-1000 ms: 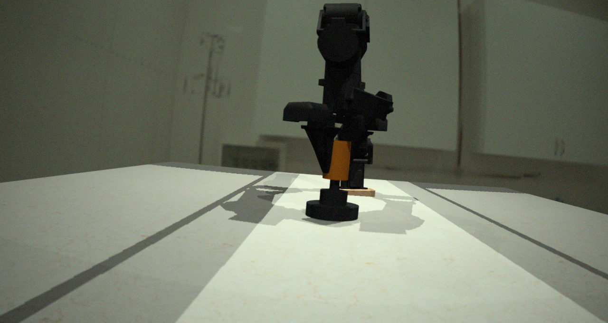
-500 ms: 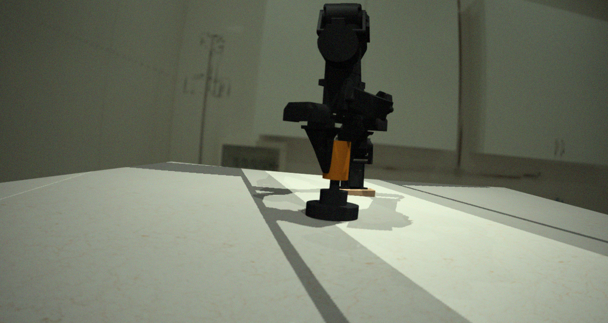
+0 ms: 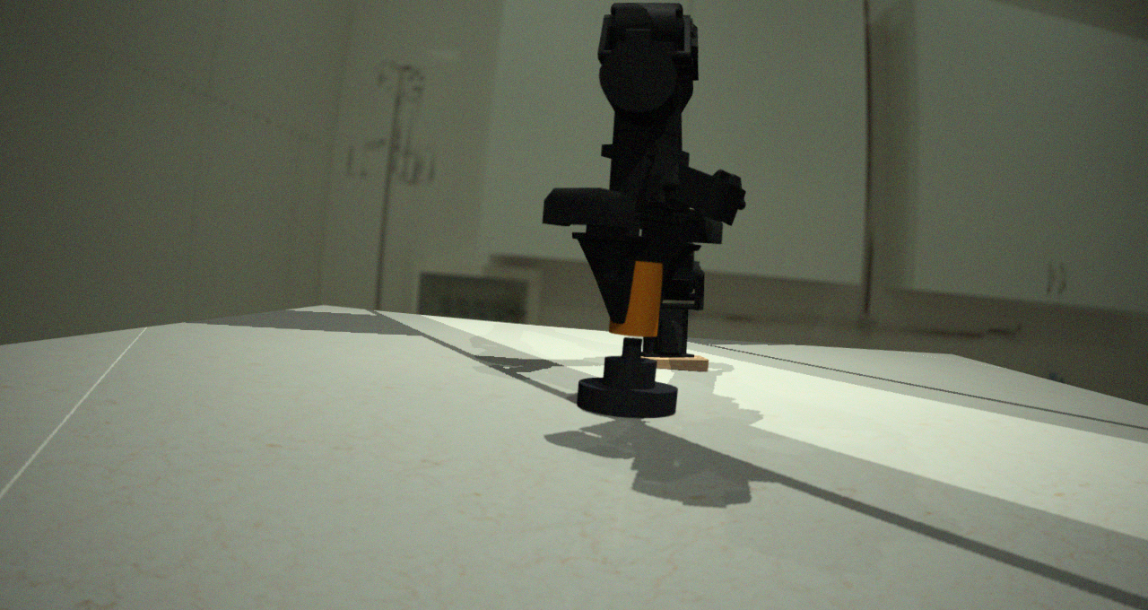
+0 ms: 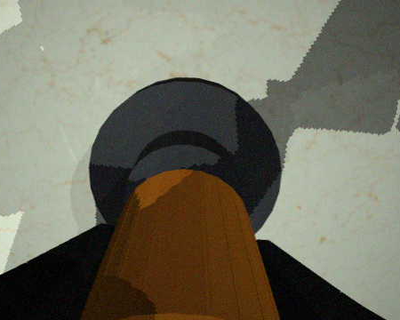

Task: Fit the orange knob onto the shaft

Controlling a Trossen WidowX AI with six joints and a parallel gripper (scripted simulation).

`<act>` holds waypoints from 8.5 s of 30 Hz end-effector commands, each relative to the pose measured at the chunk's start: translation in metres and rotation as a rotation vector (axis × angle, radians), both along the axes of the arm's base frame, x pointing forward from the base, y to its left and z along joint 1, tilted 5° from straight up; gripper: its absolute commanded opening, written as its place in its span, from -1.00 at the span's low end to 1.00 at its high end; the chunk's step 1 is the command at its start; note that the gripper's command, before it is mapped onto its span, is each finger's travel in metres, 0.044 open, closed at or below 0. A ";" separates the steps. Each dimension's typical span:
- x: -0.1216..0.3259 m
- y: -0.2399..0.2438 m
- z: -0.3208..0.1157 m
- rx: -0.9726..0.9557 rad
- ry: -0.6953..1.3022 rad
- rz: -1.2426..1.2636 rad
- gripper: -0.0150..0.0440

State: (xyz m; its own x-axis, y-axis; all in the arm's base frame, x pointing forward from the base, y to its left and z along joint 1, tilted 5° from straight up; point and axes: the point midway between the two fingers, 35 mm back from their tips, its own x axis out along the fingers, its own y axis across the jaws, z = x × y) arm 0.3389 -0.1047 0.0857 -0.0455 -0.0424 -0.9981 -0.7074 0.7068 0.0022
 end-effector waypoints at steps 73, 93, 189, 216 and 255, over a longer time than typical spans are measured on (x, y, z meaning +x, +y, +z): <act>0.000 0.000 -0.003 0.012 0.012 0.277 -0.49; -0.001 0.000 -0.002 0.021 0.021 0.486 -0.49; 0.000 0.000 -0.004 0.040 0.039 0.904 -0.49; 0.000 0.000 0.000 0.040 0.039 0.904 -0.49; 0.000 -0.001 -0.003 0.050 0.048 1.113 -0.49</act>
